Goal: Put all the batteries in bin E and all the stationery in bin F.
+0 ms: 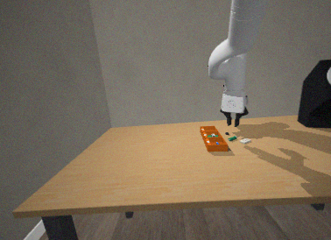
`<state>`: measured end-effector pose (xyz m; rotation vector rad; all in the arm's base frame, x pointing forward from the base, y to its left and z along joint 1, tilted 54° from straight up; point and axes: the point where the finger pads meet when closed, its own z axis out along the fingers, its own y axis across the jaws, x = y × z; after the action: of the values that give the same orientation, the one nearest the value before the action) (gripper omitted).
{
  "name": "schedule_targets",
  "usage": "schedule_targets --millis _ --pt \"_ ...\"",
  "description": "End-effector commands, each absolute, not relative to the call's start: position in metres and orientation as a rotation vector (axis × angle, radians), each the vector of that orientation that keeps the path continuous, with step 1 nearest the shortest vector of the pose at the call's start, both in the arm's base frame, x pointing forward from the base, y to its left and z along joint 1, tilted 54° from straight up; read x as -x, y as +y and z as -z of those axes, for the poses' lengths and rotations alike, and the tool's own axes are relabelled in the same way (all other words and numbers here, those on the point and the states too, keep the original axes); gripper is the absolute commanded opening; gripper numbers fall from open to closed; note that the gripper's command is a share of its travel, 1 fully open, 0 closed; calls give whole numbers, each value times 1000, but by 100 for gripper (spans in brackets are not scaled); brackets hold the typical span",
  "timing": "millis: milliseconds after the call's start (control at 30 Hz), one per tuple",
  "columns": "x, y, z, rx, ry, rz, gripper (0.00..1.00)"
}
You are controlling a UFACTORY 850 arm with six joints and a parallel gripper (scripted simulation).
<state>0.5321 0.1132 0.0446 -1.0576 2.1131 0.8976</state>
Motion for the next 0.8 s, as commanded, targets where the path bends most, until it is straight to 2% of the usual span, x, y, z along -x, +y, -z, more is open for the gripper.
schedule_targets --millis 0,167,767 --pt "-531 111 -44 903 2221 -971 28" --pt "-531 111 -43 740 2320 -1043 28" --pt "-531 111 -44 740 2320 -1043 28"
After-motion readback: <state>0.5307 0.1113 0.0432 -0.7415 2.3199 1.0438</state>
